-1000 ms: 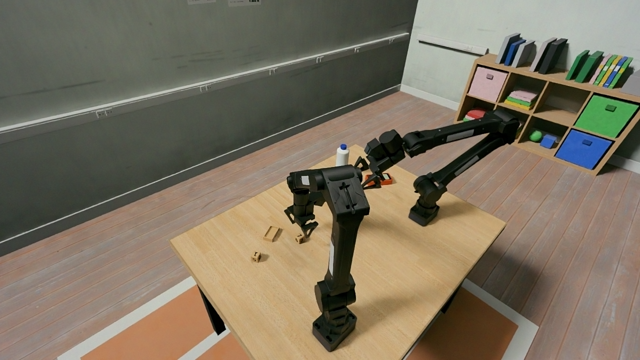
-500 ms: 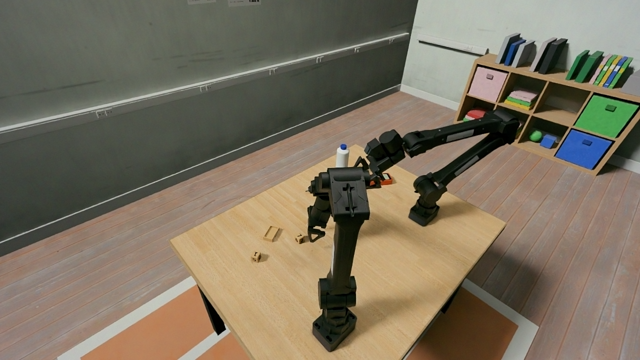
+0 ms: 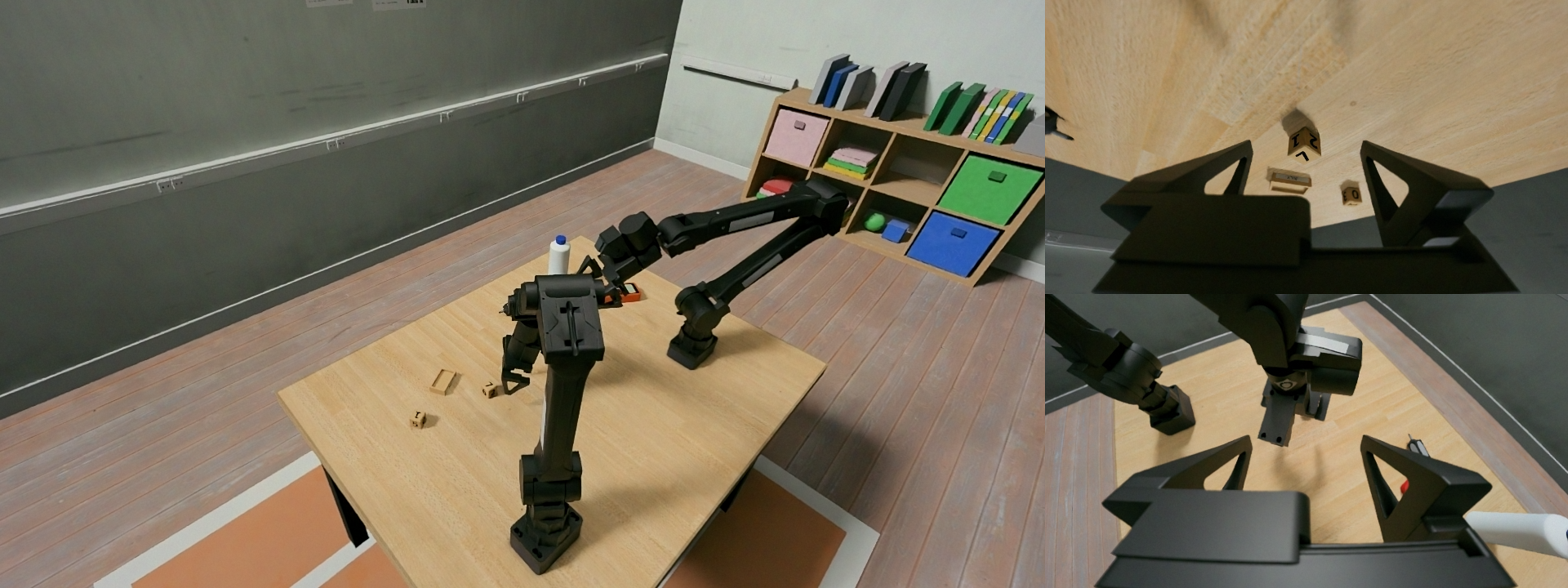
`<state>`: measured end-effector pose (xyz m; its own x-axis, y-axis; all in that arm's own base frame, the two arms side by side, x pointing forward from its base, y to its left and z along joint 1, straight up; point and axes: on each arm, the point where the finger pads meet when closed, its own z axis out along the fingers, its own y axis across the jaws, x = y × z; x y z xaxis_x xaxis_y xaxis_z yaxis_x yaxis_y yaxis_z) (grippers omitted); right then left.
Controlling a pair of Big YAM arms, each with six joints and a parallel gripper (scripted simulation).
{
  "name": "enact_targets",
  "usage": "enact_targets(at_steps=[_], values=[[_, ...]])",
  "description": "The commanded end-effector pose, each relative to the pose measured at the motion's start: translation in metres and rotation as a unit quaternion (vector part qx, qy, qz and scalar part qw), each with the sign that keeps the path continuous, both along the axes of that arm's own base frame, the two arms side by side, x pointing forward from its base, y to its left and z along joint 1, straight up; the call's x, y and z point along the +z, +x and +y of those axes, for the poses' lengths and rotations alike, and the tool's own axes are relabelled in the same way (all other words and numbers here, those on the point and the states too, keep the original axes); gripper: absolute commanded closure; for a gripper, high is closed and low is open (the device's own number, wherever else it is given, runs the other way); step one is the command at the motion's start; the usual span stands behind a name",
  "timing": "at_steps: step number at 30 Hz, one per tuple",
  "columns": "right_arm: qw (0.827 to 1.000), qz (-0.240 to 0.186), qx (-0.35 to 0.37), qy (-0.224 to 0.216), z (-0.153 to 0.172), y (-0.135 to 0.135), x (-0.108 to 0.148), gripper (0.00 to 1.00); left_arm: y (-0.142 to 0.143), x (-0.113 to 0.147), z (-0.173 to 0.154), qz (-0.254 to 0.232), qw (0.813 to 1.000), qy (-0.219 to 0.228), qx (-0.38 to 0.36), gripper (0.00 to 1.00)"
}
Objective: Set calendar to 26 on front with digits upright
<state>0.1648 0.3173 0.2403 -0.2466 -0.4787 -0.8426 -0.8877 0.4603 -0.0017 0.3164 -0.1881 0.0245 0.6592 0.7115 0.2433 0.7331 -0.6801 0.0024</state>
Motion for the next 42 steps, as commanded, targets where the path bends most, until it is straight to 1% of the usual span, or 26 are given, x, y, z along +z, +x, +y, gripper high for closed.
enact_targets(at_steps=[1,2,5,6,9,13,17,19,20,21,23,28,34,36,38,40,42], values=[[1.0,-0.007,-0.001,0.015,0.006,0.004,0.02,0.0,0.012,0.009,-0.006,-0.014,0.999,-0.012,0.03,0.0],[1.0,-0.007,-0.001,0.015,0.006,0.004,0.02,0.0,0.012,0.009,-0.006,-0.014,0.999,-0.012,0.03,0.0],[1.0,-0.007,-0.001,0.015,0.006,0.004,0.02,0.0,0.013,0.004,0.0,-0.012,0.993,-0.023,0.113,0.0],[1.0,-0.007,-0.001,0.015,0.006,0.004,0.02,0.0,0.014,0.003,0.002,-0.013,0.988,-0.03,0.148,0.0],[1.0,-0.007,-0.001,0.015,0.006,0.004,0.02,0.0,0.018,0.003,0.004,-0.013,0.976,-0.042,0.212,0.0],[1.0,-0.007,-0.001,0.015,0.006,0.004,0.02,0.0,0.022,0.002,0.008,-0.014,0.952,-0.058,0.301,0.0],[1.0,-0.007,-0.001,0.015,0.006,0.004,0.02,0.0,0.026,0.001,0.012,-0.014,0.921,-0.07,0.384,0.0],[1.0,-0.007,-0.001,0.015,0.006,0.004,0.02,0.0,0.026,0.001,0.012,-0.014,0.921,-0.07,0.384,0.0],[1.0,-0.007,-0.001,0.015,0.006,0.004,0.02,0.0,0.027,0.001,0.013,-0.016,0.912,-0.072,0.404,0.0],[1.0,-0.007,-0.001,0.015,0.006,0.004,0.02,0.0,0.027,0.001,0.014,-0.015,0.902,-0.075,0.426,0.0],[1.0,-0.007,-0.001,0.015,0.006,0.004,0.02,0.0,0.03,0.001,0.016,-0.014,0.875,-0.082,0.478,0.0],[1.0,-0.007,-0.001,0.015,0.006,0.004,0.02,0.0,0.035,0.0,0.021,-0.013,0.816,-0.09,0.571,0.0],[1.0,-0.007,-0.001,0.015,0.006,0.004,0.02,0.0,0.041,0.0,0.028,-0.011,0.73,-0.096,0.676,0.0],[1.0,-0.007,-0.001,0.015,0.006,0.004,0.02,0.0,0.041,0.0,0.028,-0.011,0.73,-0.096,0.676,0.0],[1.0,-0.007,-0.001,0.015,0.006,0.004,0.02,0.0,0.043,0.0,0.03,-0.012,0.698,-0.096,0.71,0.0],[1.0,-0.007,-0.001,0.015,0.006,0.004,0.02,0.0,0.046,0.0,0.032,-0.011,0.654,-0.095,0.751,0.0],[1.0,-0.007,-0.001,0.015,0.006,0.004,0.02,0.0,0.048,0.0,0.035,-0.01,0.618,-0.094,0.78,0.0]])
